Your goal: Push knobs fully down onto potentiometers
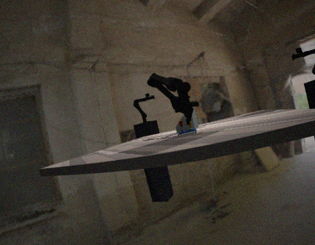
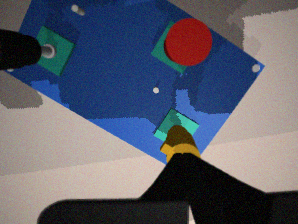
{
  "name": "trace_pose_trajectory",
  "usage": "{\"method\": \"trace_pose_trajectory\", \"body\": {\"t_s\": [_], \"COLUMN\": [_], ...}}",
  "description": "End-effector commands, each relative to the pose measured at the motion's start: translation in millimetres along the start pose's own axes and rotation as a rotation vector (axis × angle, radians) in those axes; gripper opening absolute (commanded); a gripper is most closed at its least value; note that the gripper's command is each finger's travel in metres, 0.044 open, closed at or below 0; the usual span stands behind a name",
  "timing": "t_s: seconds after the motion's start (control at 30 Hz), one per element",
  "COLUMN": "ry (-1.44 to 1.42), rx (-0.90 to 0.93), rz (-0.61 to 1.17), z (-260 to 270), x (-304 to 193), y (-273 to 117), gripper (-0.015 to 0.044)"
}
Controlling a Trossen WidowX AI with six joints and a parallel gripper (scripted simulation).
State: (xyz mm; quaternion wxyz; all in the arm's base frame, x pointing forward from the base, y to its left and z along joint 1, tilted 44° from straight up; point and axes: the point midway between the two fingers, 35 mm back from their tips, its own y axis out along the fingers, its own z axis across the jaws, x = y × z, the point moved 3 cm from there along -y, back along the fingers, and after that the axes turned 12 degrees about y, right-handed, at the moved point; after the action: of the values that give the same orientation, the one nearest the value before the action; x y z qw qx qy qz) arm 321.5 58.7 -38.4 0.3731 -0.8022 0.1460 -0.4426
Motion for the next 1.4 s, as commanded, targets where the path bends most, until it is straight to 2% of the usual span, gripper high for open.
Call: {"method": "trace_pose_trajectory", "body": {"t_s": [0.0,1.37], "ry": [0.016,0.016], "rx": [-0.014,-0.014], "rz": [0.002,0.002], "z": [0.1,0.1], "x": [2.8,2.8], "y": [11.7,15.1], "gripper": [0.0000,0.0000]}}
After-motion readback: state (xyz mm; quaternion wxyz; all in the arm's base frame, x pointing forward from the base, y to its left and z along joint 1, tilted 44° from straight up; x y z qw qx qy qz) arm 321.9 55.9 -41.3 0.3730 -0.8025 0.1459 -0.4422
